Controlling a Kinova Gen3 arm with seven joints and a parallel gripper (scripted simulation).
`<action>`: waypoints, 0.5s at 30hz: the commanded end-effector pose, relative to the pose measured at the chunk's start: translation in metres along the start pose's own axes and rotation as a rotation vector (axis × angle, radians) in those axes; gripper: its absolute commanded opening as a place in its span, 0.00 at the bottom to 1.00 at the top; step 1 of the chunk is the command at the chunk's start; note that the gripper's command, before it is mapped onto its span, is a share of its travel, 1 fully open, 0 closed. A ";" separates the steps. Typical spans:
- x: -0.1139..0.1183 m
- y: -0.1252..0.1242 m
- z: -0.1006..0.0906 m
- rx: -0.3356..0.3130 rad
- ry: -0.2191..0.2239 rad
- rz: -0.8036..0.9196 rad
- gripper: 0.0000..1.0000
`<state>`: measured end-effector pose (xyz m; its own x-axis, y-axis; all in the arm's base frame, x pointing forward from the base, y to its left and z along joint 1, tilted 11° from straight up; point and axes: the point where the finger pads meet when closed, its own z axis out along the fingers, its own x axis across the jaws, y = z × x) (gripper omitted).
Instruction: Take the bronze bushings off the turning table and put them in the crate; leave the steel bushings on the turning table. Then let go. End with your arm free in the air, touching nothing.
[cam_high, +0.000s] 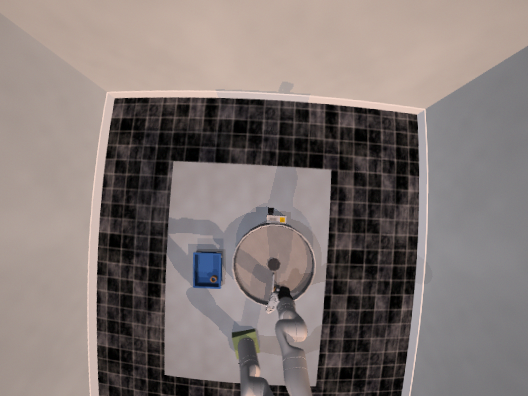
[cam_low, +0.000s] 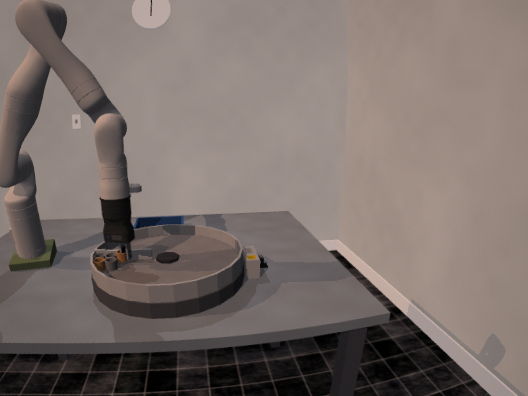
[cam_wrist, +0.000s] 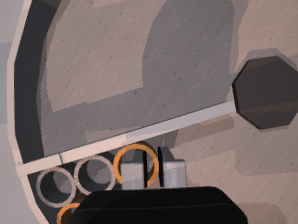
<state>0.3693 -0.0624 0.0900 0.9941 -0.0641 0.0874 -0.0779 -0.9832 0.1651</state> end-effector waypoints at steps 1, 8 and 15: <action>0.002 0.000 -0.006 0.000 0.007 0.001 0.00; 0.002 0.000 -0.006 0.000 0.007 0.001 0.00; 0.002 0.000 -0.008 0.000 0.007 0.001 0.00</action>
<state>0.3697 -0.0616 0.0956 0.9938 -0.0641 0.0903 -0.0784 -0.9832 0.1650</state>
